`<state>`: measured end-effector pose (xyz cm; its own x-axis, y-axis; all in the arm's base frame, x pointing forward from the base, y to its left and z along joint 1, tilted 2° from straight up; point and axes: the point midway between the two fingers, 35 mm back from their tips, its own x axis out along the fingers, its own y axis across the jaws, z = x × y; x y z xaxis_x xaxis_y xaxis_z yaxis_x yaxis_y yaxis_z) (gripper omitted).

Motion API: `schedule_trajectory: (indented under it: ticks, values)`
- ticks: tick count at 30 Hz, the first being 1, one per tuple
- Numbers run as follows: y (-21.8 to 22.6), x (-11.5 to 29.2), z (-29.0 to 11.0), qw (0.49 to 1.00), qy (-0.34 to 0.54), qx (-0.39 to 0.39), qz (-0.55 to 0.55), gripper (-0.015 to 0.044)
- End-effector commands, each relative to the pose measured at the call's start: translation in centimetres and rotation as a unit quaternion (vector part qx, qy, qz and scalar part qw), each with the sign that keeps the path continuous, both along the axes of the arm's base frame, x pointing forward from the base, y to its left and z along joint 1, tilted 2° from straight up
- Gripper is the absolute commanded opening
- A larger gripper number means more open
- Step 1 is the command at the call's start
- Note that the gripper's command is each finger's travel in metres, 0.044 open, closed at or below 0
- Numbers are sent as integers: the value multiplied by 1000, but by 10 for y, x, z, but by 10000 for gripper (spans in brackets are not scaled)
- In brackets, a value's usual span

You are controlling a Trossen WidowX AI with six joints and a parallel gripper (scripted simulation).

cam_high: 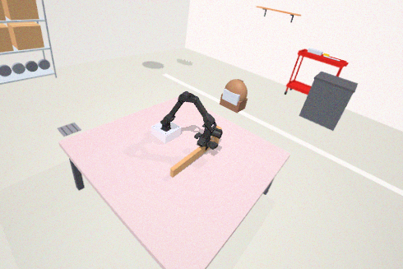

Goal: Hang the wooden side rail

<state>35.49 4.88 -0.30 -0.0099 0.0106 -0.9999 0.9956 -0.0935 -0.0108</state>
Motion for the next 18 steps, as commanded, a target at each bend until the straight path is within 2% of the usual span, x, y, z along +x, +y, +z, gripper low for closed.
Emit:
schedule_trajectory:
  ticks: [1,18]
  values:
    - [0,1,1,1000,-3,-1,-1,0]
    - [2,2,2,1000,-3,-1,-1,0]
